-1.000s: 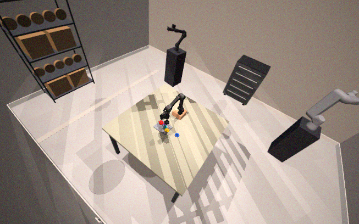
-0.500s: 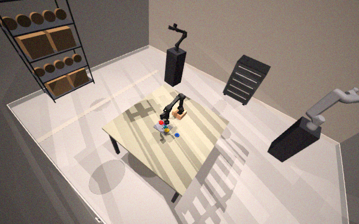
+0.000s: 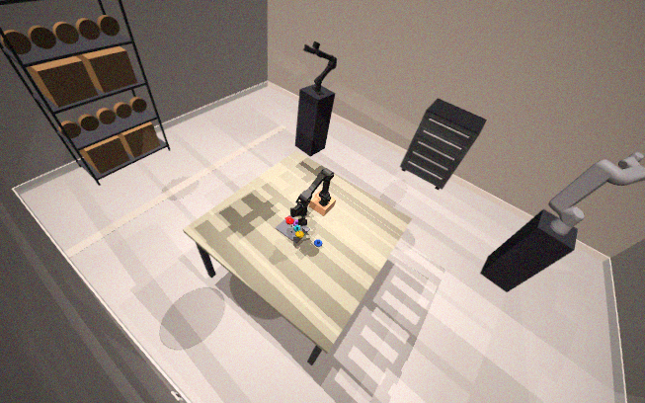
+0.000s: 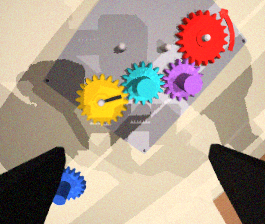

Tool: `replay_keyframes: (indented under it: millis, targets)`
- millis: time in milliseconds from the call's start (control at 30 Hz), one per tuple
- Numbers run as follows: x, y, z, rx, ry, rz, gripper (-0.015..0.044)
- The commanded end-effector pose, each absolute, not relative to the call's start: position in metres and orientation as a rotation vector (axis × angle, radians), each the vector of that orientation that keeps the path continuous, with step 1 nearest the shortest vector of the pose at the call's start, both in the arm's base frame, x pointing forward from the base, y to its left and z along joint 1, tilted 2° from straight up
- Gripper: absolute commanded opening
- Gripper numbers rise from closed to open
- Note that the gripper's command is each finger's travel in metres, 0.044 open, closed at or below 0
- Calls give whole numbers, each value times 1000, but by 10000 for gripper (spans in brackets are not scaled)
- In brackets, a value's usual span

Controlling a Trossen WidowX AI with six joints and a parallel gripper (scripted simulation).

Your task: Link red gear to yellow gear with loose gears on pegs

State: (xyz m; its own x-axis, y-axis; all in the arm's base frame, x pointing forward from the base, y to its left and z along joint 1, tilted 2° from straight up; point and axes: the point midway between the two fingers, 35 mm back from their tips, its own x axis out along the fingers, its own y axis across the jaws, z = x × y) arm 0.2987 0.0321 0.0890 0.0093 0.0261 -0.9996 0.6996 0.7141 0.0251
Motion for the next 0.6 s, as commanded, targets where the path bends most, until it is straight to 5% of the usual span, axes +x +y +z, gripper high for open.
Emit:
replay_keyframes:
  millis: [0,567]
  targets:
    - [293,84,99,618,1485,-567,440]
    - [175,259,135,629,1501,-559,440]
